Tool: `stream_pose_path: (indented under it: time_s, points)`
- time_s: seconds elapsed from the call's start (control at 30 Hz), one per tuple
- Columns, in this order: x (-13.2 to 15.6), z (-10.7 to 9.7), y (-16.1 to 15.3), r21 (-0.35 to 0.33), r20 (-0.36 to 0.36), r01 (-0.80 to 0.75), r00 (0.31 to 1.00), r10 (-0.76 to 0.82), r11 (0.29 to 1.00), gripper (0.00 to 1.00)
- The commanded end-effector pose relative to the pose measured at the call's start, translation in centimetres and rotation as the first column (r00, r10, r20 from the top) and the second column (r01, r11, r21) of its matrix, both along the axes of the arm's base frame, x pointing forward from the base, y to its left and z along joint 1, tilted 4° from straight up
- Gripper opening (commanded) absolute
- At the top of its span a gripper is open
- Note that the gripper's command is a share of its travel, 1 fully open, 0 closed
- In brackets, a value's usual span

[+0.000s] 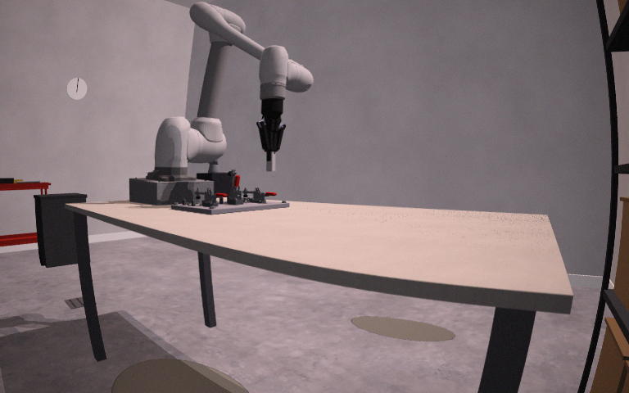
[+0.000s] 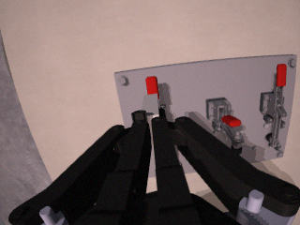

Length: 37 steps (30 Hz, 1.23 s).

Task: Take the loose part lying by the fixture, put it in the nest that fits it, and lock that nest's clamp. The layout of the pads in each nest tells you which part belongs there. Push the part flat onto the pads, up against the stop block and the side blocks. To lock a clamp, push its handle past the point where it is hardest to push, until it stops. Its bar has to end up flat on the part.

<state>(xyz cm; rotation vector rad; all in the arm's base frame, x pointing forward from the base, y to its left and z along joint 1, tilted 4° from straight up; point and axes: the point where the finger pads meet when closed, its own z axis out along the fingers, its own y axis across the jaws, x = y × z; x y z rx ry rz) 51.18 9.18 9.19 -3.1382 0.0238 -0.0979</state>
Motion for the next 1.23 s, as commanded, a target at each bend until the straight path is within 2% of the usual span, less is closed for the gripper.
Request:
stream_pose_path:
  time_s: [0.0, 0.6, 0.63, 1.2]
  points:
    - [0.0, 0.01, 0.0, 0.0, 0.0, 0.0, 1.0, 0.0, 1.0, 0.1]
    - [0.0, 0.01, 0.0, 0.0, 0.0, 0.0, 1.0, 0.0, 1.0, 0.1]
    - [0.0, 0.01, 0.0, 0.0, 0.0, 0.0, 1.0, 0.0, 1.0, 1.0]
    - [0.0, 0.01, 0.0, 0.0, 0.0, 0.0, 1.0, 0.0, 1.0, 1.0]
